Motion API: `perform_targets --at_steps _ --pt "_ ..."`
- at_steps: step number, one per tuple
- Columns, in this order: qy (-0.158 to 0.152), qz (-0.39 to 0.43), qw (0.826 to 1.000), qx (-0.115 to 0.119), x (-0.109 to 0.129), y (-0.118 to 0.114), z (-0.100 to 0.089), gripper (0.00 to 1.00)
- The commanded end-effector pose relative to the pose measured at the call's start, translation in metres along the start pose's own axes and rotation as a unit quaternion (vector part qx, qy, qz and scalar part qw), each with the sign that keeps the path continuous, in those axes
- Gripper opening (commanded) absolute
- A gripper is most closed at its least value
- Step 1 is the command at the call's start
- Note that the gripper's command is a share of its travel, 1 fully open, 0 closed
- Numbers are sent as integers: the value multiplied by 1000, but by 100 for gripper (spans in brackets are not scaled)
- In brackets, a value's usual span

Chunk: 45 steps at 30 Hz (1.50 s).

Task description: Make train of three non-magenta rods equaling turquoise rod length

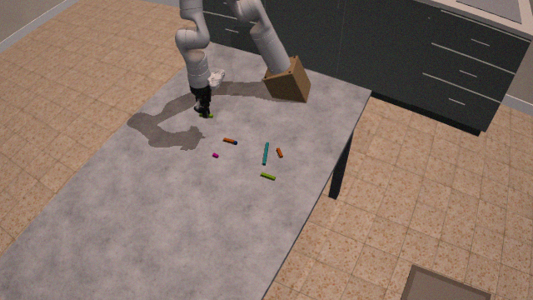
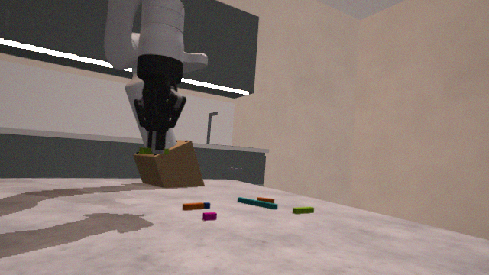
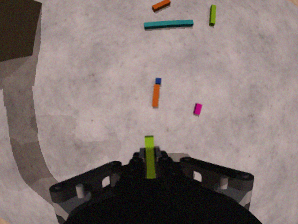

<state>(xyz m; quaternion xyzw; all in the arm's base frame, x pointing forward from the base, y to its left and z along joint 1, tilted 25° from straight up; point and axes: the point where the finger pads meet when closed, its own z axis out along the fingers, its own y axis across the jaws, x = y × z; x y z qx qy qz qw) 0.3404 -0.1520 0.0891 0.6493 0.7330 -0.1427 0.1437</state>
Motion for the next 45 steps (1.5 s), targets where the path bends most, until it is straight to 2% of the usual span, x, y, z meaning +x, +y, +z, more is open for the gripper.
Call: perform_targets --at_steps 1,8,28,37,45 --pt "-11 37 999 -4 19 8 0 5" --pt "-13 77 997 -6 29 11 0 5" --pt "-12 77 997 -6 31 12 2 5" --pt "-12 78 997 -4 30 11 18 5" --pt "-12 79 997 -4 29 11 52 5"
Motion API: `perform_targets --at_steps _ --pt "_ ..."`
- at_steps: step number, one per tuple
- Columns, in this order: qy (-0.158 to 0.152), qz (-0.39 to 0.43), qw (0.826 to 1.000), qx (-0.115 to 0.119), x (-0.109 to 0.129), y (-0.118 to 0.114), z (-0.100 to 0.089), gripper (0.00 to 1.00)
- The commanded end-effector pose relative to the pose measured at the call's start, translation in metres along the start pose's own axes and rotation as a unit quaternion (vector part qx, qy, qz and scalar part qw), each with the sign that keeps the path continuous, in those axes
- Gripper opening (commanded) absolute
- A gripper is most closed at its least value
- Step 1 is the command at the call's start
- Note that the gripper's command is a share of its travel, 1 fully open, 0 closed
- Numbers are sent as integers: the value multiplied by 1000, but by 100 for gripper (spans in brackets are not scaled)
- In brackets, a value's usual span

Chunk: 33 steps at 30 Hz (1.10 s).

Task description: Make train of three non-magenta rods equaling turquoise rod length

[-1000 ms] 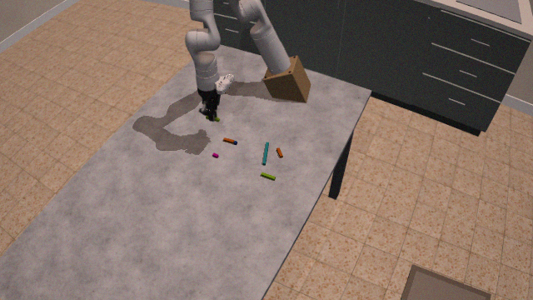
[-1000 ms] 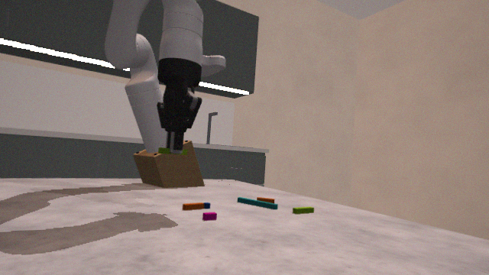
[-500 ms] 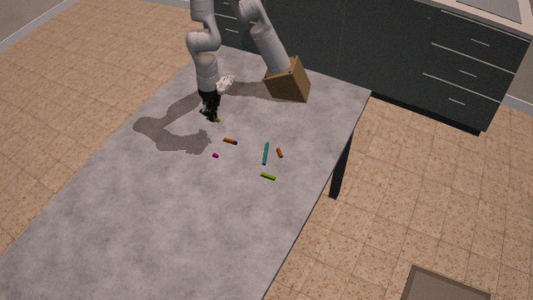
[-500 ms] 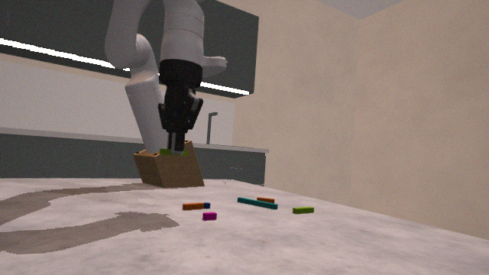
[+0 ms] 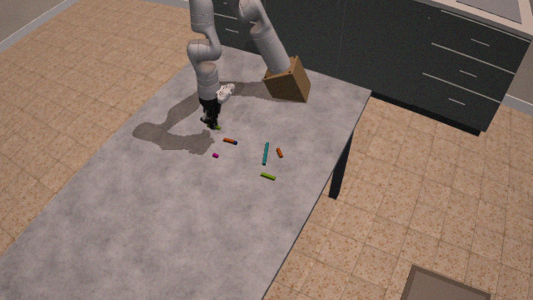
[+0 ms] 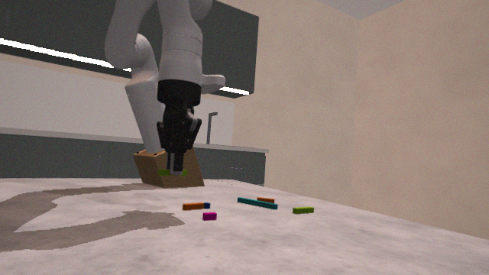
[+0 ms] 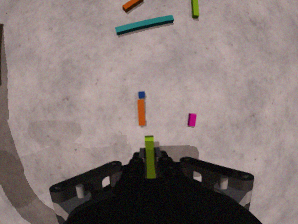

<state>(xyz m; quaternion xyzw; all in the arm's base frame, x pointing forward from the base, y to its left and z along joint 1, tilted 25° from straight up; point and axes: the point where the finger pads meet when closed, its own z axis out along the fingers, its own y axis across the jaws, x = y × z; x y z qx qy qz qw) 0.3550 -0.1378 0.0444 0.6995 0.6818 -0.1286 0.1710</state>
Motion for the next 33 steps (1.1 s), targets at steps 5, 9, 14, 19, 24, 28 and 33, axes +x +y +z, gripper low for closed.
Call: perform_targets --at_steps 5,9,14,19,24,28,33 --pt "-2 3 1000 8 0 -5 36 5" --pt "-2 2 1000 7 1 -5 42 5" --pt "-2 2 1000 6 1 -4 51 5" --pt "-2 1 1000 7 2 -4 52 5" --pt "-2 1 1000 7 2 -5 52 5" --pt "-2 1 1000 7 2 -5 52 5" --pt "-2 1 1000 7 2 -4 52 5"
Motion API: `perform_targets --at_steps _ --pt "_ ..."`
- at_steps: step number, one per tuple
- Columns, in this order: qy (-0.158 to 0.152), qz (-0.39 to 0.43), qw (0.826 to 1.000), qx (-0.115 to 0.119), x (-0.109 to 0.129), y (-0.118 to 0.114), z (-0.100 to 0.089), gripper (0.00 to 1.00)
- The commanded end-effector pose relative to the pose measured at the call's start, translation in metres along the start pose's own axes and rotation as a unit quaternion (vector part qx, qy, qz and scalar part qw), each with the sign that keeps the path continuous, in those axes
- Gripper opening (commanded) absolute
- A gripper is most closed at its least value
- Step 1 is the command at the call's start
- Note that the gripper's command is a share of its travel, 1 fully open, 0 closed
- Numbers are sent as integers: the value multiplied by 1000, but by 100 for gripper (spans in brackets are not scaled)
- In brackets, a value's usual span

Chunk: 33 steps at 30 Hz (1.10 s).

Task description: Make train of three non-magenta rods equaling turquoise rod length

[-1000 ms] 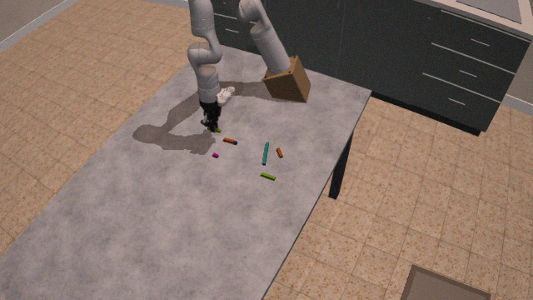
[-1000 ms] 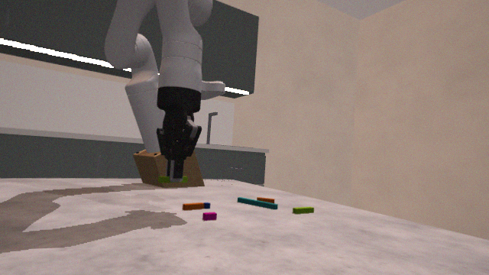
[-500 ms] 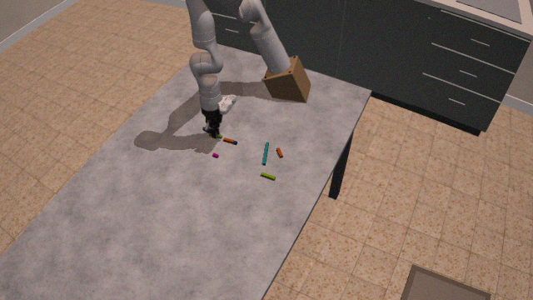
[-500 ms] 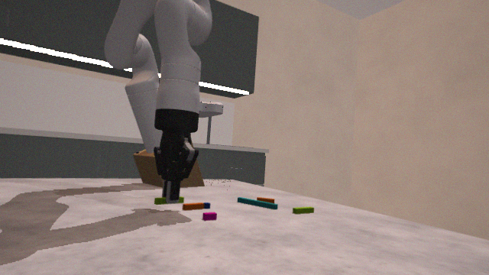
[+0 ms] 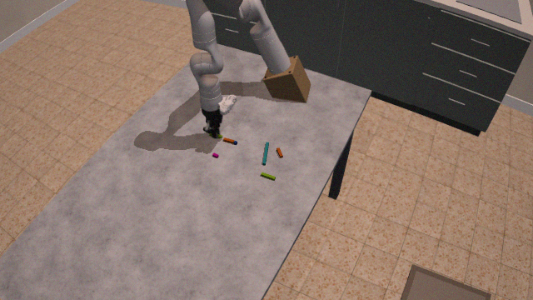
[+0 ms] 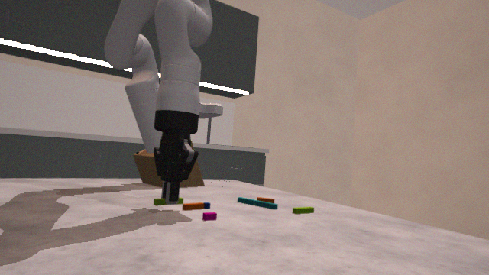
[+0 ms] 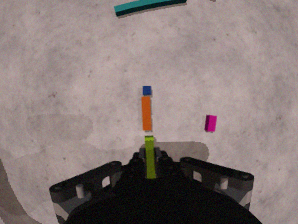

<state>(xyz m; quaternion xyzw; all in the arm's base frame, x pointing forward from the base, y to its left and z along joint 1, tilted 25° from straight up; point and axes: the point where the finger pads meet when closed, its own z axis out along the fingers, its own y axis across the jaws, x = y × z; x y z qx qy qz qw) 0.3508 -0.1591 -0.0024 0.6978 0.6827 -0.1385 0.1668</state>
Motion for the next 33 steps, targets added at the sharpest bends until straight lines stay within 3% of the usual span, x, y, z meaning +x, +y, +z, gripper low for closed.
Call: perform_targets --at_steps 1,33 --pt "2 5 1000 -2 2 3 0 5" --pt "2 9 1000 -2 5 1 0 5"
